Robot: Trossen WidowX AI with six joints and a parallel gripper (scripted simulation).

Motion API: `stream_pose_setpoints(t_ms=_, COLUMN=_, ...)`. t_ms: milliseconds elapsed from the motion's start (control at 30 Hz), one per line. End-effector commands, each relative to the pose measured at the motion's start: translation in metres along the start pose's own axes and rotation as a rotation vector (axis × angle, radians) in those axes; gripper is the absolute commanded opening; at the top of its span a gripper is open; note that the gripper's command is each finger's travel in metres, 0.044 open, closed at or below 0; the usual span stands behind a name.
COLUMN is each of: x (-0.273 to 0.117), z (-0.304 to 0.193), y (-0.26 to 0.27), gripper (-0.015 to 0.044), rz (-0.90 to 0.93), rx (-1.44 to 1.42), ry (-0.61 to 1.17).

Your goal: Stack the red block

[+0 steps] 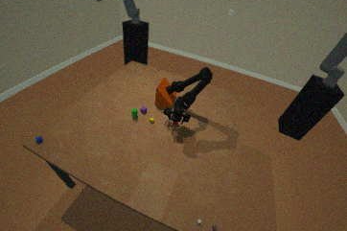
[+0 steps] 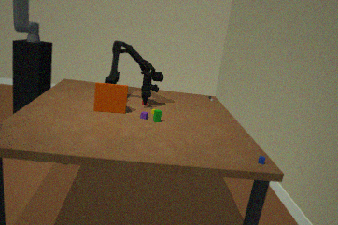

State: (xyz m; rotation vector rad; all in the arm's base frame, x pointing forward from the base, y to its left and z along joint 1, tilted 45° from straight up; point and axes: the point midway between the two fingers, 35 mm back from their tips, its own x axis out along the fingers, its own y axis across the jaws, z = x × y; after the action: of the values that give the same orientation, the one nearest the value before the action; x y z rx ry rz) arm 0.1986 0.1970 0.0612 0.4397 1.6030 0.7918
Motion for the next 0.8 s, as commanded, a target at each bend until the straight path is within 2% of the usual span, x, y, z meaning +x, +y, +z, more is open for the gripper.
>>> stream_pose_setpoints(t_ms=0, x=0.0061, z=-0.0008, y=-0.0003, gripper=0.044, rz=0.0, rx=0.005, ry=0.001)
stream_pose_setpoints(t_ms=467, x=0.0069, z=-0.0008, y=-0.0004, gripper=0.044, rz=0.001, rx=0.006, ry=0.001)
stream_pose_setpoints(t_ms=767, x=0.0069, z=-0.0008, y=-0.0004, gripper=0.0204, rz=0.001, rx=0.006, ry=0.001)
